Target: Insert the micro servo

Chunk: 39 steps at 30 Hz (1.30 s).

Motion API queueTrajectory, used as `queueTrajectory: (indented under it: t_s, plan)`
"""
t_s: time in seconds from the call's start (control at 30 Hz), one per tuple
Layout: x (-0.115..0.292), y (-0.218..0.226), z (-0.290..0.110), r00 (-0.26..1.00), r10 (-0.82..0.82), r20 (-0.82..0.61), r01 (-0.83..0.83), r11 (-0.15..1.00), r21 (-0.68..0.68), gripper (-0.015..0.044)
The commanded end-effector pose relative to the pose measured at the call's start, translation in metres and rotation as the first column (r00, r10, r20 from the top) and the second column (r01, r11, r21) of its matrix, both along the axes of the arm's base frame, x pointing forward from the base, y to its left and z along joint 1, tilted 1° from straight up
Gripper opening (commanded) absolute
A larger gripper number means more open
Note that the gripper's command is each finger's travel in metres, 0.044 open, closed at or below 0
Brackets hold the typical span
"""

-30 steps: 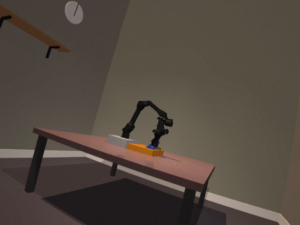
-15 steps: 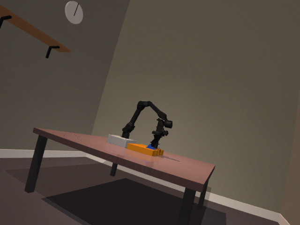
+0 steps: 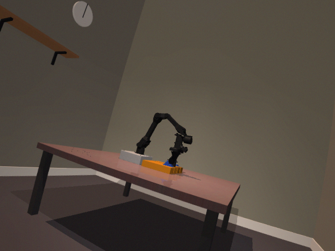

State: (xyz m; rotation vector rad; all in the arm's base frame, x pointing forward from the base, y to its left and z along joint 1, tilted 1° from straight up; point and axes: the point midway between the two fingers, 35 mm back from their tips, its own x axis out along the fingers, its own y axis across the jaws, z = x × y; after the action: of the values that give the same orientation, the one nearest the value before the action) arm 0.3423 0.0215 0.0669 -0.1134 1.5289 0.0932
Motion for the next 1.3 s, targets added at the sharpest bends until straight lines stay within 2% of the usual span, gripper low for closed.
queueTrajectory:
  t_s: [0.0,1.27]
  plan:
    - [0.000,0.000,-0.004,1.000,-0.004,-0.001,0.004,1.000,0.003,0.0000]
    - [0.001,0.000,-0.034,1.000,-0.004,-0.002,0.004,1.000,0.003,0.0000]
